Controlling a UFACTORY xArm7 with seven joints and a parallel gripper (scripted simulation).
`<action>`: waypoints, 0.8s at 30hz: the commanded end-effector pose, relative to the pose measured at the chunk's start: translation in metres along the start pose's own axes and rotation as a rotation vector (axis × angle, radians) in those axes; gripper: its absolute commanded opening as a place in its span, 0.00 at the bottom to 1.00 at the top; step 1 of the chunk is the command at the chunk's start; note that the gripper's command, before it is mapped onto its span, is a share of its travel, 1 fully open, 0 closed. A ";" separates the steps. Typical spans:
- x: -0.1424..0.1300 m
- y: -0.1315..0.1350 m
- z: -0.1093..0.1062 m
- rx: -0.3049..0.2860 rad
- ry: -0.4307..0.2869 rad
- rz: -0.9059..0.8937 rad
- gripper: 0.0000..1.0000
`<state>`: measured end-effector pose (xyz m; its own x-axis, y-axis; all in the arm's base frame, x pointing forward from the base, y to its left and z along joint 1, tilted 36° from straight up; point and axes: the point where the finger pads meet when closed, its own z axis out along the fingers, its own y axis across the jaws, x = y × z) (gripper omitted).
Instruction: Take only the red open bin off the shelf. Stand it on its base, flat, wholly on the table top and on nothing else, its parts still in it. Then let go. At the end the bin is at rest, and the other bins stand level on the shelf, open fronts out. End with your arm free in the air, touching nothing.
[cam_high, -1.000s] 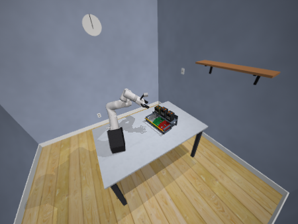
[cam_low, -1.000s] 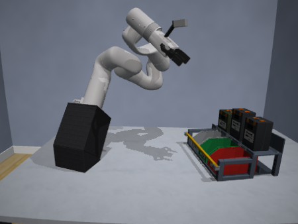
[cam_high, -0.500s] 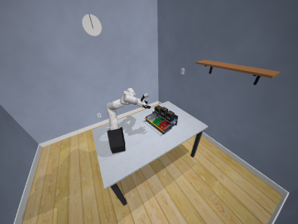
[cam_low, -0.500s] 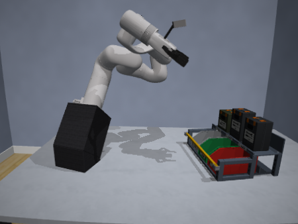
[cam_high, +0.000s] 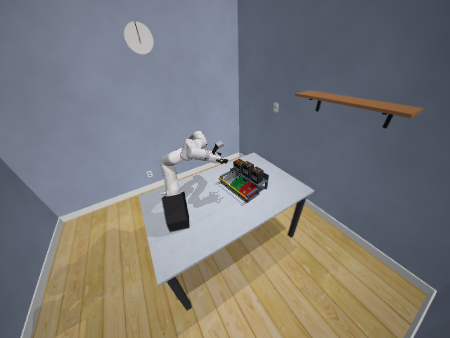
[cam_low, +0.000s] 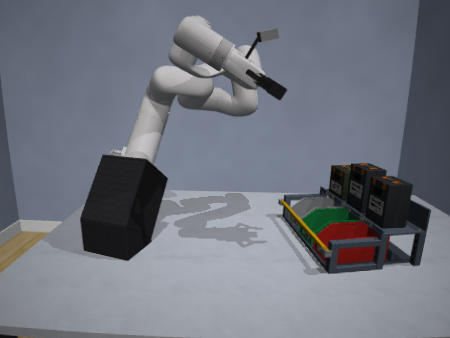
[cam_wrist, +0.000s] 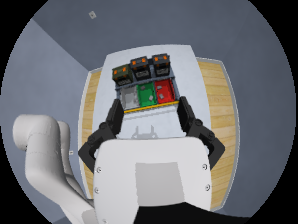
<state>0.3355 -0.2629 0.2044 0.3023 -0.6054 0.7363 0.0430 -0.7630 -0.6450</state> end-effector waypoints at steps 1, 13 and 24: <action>0.000 0.000 0.000 0.044 -0.006 -0.019 1.00; 0.000 -0.003 -0.002 0.044 -0.006 -0.019 1.00; 0.000 -0.003 -0.003 0.044 -0.006 -0.019 1.00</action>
<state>0.3334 -0.2606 0.2060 0.3082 -0.5910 0.7455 0.0905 -0.7619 -0.6414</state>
